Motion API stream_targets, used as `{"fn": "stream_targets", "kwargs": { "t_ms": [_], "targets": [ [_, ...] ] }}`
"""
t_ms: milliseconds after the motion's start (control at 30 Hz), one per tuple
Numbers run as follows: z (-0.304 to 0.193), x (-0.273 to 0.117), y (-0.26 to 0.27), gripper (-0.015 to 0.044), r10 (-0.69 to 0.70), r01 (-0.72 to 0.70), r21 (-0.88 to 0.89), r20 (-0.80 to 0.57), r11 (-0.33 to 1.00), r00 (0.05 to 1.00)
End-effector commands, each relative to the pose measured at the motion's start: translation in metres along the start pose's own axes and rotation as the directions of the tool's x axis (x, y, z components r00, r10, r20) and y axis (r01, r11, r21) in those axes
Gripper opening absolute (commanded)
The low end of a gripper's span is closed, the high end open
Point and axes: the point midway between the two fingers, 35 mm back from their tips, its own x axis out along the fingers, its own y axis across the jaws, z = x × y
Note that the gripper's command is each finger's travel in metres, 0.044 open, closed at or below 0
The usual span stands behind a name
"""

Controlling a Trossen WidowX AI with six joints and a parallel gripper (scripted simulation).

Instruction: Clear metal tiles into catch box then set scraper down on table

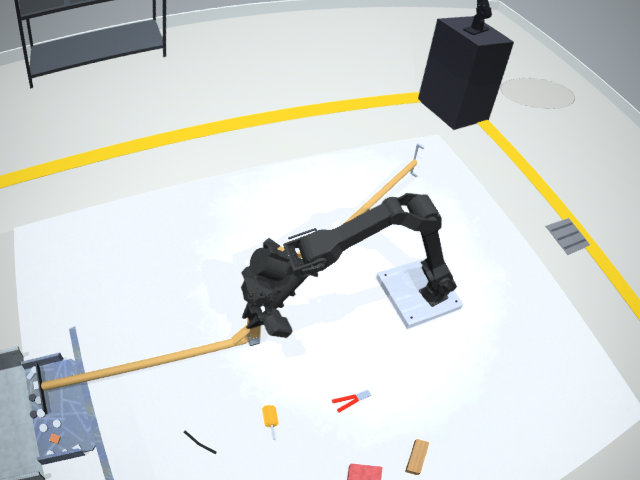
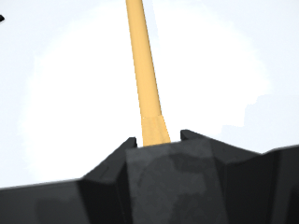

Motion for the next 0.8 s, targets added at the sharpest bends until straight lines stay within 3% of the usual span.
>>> {"fn": "stream_targets", "kwargs": {
  "t_ms": [0,767],
  "targets": [
    [0.012,0.001,-0.001,0.0000,-0.005,0.005,0.003,0.018,1.000,1.000],
    [0.035,0.021,0.001,0.0000,-0.005,0.005,0.003,0.021,1.000,1.000]
  ]
}}
